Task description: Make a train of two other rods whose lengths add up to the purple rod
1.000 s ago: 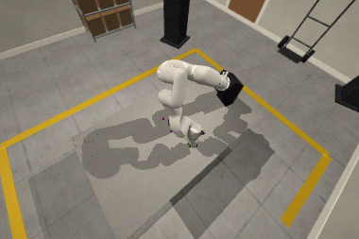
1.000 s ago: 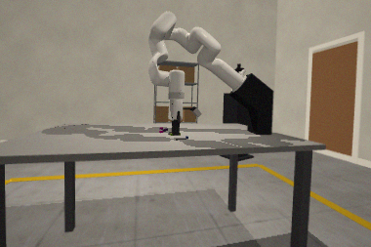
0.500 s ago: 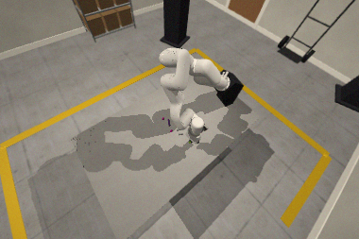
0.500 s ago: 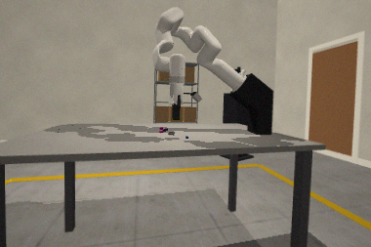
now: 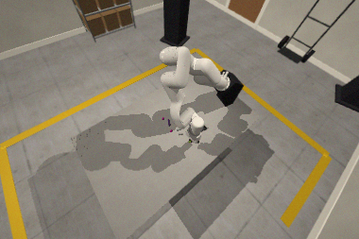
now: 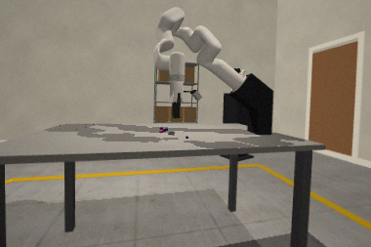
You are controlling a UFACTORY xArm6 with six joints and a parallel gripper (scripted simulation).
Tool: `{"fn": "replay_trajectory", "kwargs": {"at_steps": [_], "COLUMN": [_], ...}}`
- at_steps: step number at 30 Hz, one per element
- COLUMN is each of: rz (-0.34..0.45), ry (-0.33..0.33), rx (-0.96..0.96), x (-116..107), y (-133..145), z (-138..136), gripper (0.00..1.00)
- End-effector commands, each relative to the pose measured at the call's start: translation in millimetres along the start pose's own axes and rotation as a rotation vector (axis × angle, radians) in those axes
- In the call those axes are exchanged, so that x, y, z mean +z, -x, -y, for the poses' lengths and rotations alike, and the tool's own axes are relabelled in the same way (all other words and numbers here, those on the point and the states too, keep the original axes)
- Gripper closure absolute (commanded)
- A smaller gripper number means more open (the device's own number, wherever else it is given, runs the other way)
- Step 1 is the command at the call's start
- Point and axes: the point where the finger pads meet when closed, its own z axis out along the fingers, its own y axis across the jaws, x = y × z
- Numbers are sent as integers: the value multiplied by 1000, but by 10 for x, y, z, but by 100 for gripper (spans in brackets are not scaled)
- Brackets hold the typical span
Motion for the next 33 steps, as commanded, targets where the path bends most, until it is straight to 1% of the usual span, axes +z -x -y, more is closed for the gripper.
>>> {"fn": "replay_trajectory", "kwargs": {"at_steps": [1, 6, 11, 21, 23, 26, 33], "rz": [2, 2, 2, 3, 3, 3, 3], "ry": [1, 1, 1, 0, 0, 0, 0], "rx": [-15, -43, -130, -443, -443, -578, -786], "x": [-6, -6, -6, -6, -6, -6, -6], "y": [7, 4, -5, -40, -40, -54, -78], "z": [-3, 0, 8, 37, 37, 50, 68], "gripper": [96, 96, 96, 96, 96, 96, 96]}}
